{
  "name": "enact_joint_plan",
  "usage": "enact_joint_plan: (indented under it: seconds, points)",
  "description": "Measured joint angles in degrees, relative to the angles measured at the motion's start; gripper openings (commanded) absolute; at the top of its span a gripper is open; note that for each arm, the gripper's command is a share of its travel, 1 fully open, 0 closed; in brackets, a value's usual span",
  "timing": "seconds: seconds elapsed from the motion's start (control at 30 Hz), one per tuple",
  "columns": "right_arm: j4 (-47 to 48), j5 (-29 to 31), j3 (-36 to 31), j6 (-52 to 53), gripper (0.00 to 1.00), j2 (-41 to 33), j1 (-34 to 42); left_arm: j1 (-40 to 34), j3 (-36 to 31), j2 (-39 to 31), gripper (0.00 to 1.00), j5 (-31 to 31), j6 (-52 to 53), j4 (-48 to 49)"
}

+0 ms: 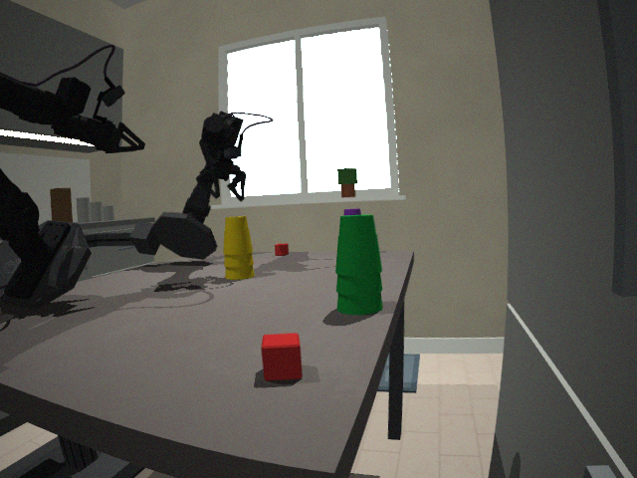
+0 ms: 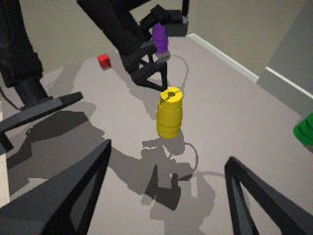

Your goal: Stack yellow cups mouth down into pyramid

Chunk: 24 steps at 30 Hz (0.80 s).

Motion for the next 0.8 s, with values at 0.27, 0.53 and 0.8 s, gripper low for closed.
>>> enact_joint_plan:
  seconds: [0.27, 0.53, 0.8]
  points:
    - [0.79, 0.0, 0.0, -0.76, 1.0, 0.0, 0.0, 0.17, 0.15, 0.24, 0.82, 0.85, 3.8, -0.59]
    - [0.94, 0.0, 0.0, -0.92, 1.0, 0.0, 0.0, 3.78, 5.2, 6.03, 0.82, 3.23, 14.27, -2.69]
    - [0.96, 0.0, 0.0, -0.96, 1.0, 0.0, 0.0, 5.97, 9.03, 10.14, 0.82, 4.13, 19.34, -4.04]
